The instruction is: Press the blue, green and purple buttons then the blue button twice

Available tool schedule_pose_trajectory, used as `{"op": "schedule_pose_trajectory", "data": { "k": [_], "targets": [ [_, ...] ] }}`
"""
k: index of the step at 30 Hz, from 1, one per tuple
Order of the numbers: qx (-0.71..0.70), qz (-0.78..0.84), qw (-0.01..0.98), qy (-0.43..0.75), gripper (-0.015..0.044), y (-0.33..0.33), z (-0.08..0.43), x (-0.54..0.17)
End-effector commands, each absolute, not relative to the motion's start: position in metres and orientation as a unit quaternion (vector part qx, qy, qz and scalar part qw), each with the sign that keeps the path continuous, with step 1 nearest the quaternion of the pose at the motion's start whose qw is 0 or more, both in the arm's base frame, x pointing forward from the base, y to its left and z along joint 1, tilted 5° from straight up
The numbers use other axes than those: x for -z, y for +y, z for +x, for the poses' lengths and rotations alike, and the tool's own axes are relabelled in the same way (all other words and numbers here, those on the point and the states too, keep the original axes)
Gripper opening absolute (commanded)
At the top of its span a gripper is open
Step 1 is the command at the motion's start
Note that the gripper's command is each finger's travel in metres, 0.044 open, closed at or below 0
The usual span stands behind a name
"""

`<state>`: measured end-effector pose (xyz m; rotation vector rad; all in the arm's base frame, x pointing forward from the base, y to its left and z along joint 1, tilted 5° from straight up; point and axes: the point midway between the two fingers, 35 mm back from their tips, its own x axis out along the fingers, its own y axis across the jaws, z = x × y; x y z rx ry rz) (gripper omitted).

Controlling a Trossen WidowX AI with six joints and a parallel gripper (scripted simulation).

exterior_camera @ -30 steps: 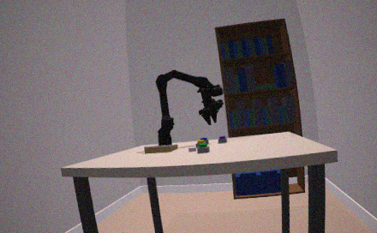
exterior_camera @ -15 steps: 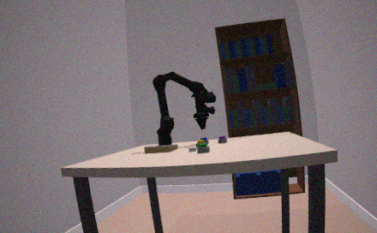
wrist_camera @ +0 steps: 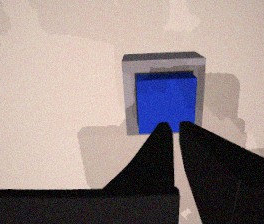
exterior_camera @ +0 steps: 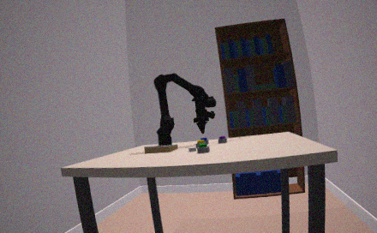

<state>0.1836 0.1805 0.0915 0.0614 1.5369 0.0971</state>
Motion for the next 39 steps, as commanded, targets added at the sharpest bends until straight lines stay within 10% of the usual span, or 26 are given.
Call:
{"op": "schedule_pose_trajectory", "data": {
  "k": [1, 39],
  "targets": [
    [-0.041, 0.028, 0.718, 0.694, 0.0020, 0.181, 0.184, -0.090],
    [-0.041, 0.028, 0.718, 0.695, 0.0020, 0.184, 0.185, -0.058]
  ]
}}
